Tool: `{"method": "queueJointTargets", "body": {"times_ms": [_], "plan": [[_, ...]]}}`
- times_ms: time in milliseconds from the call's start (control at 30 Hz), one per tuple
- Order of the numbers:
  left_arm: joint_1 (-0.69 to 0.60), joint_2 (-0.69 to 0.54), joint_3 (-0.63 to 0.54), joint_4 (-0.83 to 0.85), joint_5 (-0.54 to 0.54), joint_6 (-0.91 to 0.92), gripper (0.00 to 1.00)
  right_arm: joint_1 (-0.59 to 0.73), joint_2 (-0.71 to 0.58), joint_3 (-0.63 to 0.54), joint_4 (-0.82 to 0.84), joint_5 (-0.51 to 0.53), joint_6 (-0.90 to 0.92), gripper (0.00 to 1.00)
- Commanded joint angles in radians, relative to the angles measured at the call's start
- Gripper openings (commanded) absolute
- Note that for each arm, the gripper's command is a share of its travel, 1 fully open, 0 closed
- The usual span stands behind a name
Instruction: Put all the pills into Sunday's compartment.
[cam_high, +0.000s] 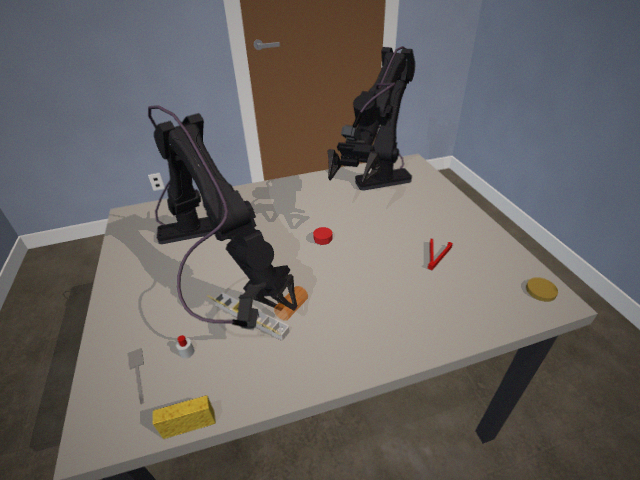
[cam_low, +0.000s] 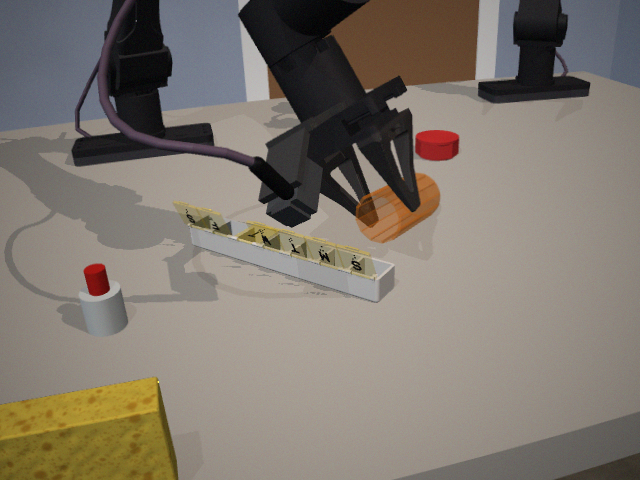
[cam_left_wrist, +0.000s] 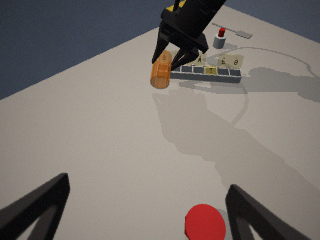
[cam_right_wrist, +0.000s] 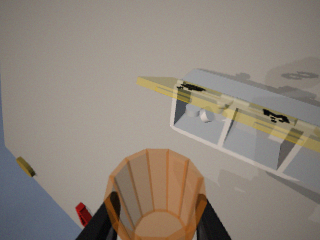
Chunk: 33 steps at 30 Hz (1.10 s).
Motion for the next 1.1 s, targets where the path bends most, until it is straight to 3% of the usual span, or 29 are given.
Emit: {"method": "queueJointTargets", "body": {"times_ms": [0, 600, 833, 1000, 1067], "plan": [[-0.002, -0.010, 0.007, 0.025, -0.001, -0.002, 1.00, 0.019, -0.046, -0.015, 0.055, 0.061, -0.013, 0.36], [-0.002, -0.010, 0.007, 0.025, -0.001, -0.002, 1.00, 0.014, -0.047, -0.011, 0.062, 0.054, -0.013, 0.36], [-0.002, -0.010, 0.007, 0.025, -0.001, -0.002, 1.00, 0.034, -0.060, -0.032, 0.092, 0.146, 0.001, 0.36], [-0.002, -0.010, 0.007, 0.025, -0.001, -0.002, 1.00, 0.126, -0.122, -0.100, 0.157, 0.377, 0.015, 0.36], [-0.002, -0.010, 0.007, 0.025, -0.001, -0.002, 1.00, 0.142, -0.125, -0.117, 0.150, 0.357, 0.013, 0.36]]}}
